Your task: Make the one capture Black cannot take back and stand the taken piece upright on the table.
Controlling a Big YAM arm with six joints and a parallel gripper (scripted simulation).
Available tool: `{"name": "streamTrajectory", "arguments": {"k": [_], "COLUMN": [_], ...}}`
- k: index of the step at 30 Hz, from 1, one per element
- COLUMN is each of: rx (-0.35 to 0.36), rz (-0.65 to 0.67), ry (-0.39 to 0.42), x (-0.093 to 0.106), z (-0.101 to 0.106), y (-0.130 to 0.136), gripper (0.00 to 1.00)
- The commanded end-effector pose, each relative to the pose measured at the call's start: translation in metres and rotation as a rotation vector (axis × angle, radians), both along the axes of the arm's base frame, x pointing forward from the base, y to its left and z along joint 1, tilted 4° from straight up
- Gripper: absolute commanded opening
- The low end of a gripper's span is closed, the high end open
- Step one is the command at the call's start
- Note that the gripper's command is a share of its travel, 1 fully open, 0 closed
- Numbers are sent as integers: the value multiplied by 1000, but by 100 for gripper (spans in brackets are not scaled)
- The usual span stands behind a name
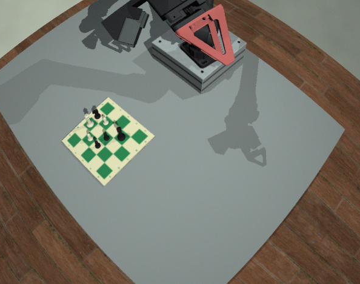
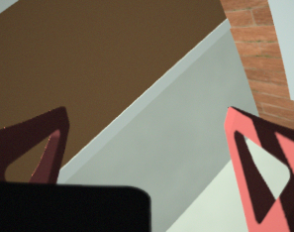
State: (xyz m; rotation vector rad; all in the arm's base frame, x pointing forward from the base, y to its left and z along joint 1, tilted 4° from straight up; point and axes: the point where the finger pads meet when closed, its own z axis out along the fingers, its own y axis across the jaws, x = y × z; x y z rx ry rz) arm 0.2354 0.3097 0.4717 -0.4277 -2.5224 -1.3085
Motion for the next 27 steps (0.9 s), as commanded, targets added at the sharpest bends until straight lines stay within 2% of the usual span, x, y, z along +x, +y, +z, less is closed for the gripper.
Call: {"name": "streamTrajectory", "arguments": {"k": [1, 2, 3, 4, 5, 6, 7, 8, 9, 12, 14, 15, 16, 17, 18, 21, 23, 25, 26, 27], "rx": [-79, -84, -147, -154, -215, -223, -281, -289, -345, -352, -466, -506, -518, -558, -565, -672, -717, -740, -705, -687], "rz": [-241, -253, -365, -384, -491, -516, -617, -646, -744, -773, -1003, -1052, -1110, -1168, -1208, -1420, -1508, -1552, -1579, -1572], "ry": [101, 106, 153, 162, 207, 220, 262, 277, 319, 334, 440, 464, 488, 514, 535, 634, 677, 698, 657, 621], "x": [65, 66, 94, 97, 121, 123, 144, 145, 162, 162, 180, 180, 182, 181, 181, 167, 157, 151, 172, 173], "z": [-40, -40, -74, -76, -109, -111, -144, -146, -180, -180, -241, -263, -267, -290, -291, -342, -361, -371, -353, -341], "y": [-23, -24, -44, -45, -70, -71, -99, -101, -132, -132, -196, -220, -226, -253, -253, -316, -341, -353, -359, -351], "gripper": [100, 100, 100, 100, 100, 100, 100, 100, 100, 100, 100, 100, 100, 100, 100, 100, 100, 100, 100, 100]}}
